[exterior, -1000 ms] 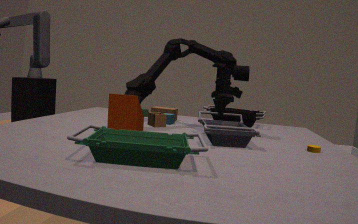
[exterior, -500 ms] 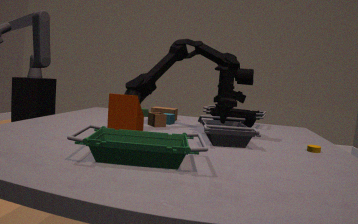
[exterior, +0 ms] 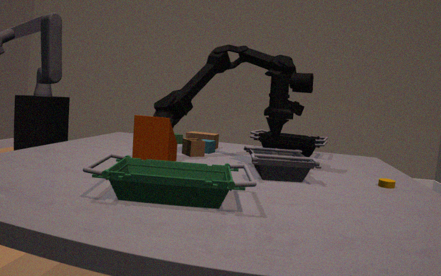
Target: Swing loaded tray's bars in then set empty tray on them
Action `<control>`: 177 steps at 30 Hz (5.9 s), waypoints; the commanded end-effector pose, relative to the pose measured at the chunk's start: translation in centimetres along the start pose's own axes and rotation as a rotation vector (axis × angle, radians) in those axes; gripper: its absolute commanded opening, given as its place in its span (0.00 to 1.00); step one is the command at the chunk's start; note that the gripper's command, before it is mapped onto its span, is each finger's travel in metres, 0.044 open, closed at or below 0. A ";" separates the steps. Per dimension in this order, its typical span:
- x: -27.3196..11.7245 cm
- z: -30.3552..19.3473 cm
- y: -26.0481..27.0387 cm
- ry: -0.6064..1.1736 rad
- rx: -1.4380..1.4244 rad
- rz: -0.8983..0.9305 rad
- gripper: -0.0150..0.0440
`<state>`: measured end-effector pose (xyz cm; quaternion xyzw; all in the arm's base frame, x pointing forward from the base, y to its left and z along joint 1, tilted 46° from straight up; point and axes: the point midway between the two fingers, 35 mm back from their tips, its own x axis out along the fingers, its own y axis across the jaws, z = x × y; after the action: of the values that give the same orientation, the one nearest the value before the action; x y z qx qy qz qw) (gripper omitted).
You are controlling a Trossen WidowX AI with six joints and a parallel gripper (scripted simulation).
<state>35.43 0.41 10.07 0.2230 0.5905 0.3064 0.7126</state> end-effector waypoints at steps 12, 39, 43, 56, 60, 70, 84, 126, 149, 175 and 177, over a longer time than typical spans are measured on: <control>0.3 -0.1 0.0 0.005 0.002 0.002 0.40; 0.3 -0.1 0.0 0.006 0.000 0.002 0.40; 0.3 -0.1 0.0 0.006 0.000 0.002 0.40; 0.3 -0.1 0.0 0.006 0.000 0.002 0.36; 0.3 -0.1 0.0 0.006 0.000 0.002 0.25; 0.3 -0.1 0.0 0.006 0.000 0.002 0.25; 0.3 -0.1 0.0 0.006 0.000 0.002 0.25; 0.3 -0.1 0.0 0.006 0.000 0.002 0.52; -6.0 -5.3 -13.8 0.006 0.096 -0.043 1.00; -1.3 -27.5 -33.1 0.015 -0.004 -0.020 1.00; -1.3 -27.5 -33.1 0.015 -0.004 -0.020 1.00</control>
<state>14.27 -24.90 -16.83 0.2248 0.5970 0.3011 0.7088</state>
